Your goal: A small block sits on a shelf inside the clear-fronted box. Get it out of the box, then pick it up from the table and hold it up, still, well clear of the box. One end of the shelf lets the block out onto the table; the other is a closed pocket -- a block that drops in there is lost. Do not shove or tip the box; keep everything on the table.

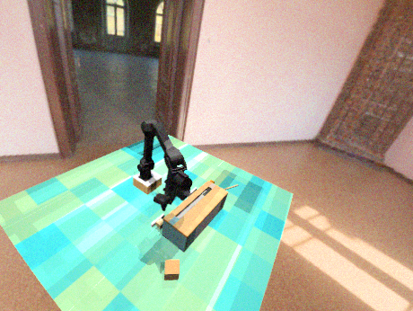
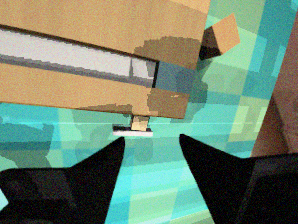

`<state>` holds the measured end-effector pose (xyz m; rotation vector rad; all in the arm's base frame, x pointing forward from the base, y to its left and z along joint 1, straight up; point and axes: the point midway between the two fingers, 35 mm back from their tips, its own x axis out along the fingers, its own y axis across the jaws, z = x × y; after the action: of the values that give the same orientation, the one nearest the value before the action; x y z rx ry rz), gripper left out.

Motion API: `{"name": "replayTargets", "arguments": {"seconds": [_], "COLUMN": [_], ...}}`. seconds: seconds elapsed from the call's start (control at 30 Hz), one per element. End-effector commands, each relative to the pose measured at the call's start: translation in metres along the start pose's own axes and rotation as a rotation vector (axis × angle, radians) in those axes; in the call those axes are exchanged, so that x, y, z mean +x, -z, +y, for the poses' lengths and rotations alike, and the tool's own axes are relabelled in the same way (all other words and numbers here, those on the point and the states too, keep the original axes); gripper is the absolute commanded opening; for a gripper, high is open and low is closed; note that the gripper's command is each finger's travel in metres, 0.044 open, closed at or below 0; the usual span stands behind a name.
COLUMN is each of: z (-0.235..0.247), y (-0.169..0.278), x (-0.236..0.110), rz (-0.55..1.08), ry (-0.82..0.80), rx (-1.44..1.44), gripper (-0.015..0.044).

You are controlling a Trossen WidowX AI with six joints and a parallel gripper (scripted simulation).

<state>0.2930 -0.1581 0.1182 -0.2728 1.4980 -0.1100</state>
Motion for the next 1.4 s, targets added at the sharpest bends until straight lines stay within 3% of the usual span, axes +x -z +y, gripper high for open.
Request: {"name": "replayTargets", "arguments": {"seconds": [0.0, 0.77, 1.37], "z": [-0.005, -0.013, -0.019], "y": [0.009, 0.018, 0.024], "x": [-0.003, -0.006, -0.01], "rz": [-0.075, -0.012, 0.26], "ry": [-0.106, -0.36, -0.595], "rx": [0.933, 2.249, 3.223], "gripper": [0.0285, 0.0285, 0.0285]}}
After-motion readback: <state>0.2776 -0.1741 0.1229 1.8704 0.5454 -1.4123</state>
